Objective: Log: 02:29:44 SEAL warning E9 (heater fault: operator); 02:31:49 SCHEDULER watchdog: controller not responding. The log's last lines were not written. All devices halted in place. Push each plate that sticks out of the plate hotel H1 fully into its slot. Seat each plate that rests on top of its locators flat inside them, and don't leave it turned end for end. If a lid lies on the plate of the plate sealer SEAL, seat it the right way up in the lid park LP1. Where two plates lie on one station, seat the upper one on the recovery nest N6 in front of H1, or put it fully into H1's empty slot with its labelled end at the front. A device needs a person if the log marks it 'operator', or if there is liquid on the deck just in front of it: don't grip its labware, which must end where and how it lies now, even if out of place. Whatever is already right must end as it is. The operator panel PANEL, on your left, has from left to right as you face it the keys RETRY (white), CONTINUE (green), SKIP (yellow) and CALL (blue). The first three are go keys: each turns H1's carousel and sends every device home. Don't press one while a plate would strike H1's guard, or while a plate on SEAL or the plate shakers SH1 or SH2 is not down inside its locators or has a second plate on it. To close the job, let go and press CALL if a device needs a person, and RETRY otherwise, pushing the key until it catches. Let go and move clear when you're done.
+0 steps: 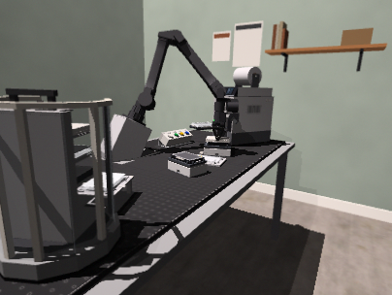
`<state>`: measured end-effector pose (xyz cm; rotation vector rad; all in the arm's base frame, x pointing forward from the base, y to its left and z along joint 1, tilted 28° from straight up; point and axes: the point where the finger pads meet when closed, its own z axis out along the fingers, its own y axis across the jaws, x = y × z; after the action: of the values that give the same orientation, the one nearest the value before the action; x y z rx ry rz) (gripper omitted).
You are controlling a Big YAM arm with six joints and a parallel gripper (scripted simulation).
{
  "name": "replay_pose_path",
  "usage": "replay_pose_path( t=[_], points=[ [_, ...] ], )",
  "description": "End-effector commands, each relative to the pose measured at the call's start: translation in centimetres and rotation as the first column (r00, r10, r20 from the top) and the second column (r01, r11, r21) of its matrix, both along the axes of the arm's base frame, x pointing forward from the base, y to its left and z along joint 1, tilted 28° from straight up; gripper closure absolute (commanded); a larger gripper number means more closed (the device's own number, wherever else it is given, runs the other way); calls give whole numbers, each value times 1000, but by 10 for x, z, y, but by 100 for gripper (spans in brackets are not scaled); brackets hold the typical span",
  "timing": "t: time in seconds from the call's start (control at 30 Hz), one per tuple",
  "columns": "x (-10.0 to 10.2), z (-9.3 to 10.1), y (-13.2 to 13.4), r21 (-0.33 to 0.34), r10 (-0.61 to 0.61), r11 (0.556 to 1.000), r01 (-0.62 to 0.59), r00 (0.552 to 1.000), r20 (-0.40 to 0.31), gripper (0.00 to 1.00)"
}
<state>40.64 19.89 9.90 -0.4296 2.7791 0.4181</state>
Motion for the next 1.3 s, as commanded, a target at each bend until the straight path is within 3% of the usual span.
replay_pose_path(
  t=[0.0,1.27],
  points=[
    [2,-5,4,0,-1,1000,1,1000,-4,16],
    [6,-6,10,5,2,1000,-2,1000,6,16]
  ],
)
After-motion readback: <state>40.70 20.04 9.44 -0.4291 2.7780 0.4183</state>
